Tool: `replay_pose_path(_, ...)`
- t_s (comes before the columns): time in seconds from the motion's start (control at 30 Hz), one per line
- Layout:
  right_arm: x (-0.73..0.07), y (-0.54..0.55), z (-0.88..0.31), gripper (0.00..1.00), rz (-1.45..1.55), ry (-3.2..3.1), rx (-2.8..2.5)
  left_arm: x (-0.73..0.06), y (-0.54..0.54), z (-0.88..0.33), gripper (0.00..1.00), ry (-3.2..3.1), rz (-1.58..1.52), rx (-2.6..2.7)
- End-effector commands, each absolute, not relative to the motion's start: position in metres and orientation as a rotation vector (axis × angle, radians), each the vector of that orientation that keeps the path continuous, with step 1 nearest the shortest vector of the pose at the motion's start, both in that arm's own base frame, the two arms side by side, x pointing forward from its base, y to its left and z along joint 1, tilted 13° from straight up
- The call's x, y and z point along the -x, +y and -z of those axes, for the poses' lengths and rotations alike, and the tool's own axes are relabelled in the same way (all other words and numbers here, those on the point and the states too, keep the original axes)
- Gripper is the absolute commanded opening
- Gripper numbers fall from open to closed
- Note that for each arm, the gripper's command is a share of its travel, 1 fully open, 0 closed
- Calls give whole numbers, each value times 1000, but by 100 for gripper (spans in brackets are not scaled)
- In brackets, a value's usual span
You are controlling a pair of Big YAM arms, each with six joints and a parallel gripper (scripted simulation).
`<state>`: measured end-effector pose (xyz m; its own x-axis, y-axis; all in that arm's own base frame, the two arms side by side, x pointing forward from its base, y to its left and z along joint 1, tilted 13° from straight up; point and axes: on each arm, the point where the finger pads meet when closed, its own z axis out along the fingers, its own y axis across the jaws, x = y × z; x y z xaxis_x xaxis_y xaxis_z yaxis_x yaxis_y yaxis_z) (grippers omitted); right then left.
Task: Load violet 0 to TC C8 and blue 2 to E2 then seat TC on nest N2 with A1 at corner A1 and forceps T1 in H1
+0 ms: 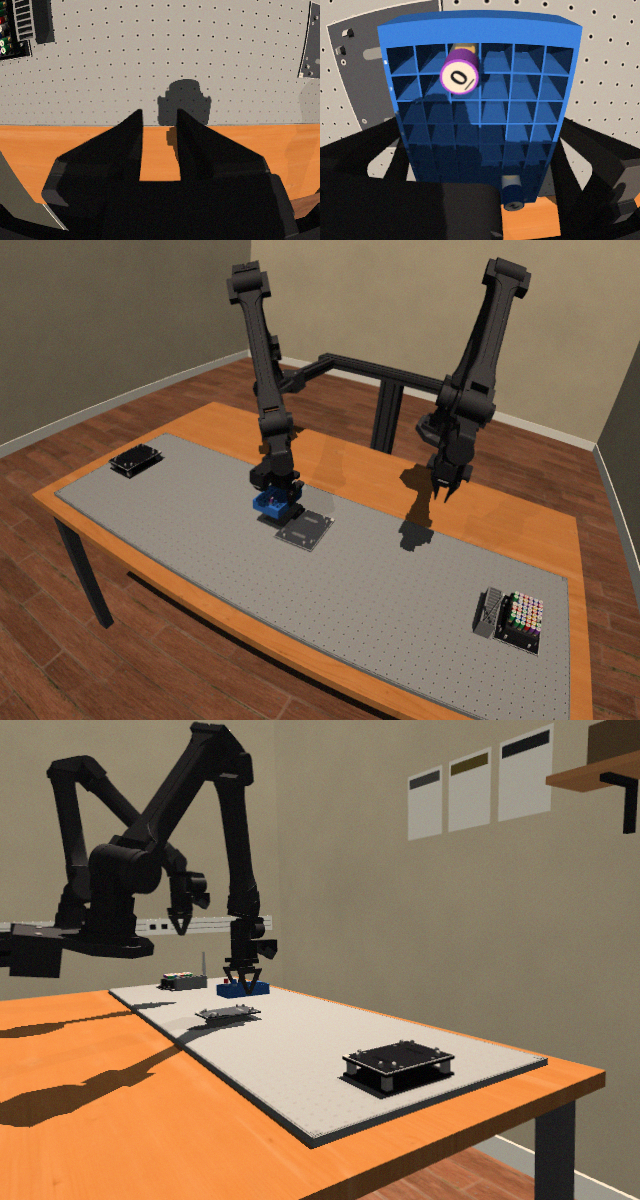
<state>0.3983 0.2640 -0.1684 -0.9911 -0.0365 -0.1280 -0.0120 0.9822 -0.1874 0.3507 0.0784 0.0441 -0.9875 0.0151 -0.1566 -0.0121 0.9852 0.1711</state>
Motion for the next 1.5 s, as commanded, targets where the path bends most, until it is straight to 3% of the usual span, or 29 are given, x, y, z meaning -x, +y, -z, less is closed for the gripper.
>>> replay_pose_path(0.0, -414, 265, 145, 0, 229, 2957, 42, -348, 79, -43, 24, 2991, -258, 11)
replay_pose_path(1.47, -419, 199, 134, 0, 232, 2957, 42, -348, 79, -43, 24, 2991, -258, 11)
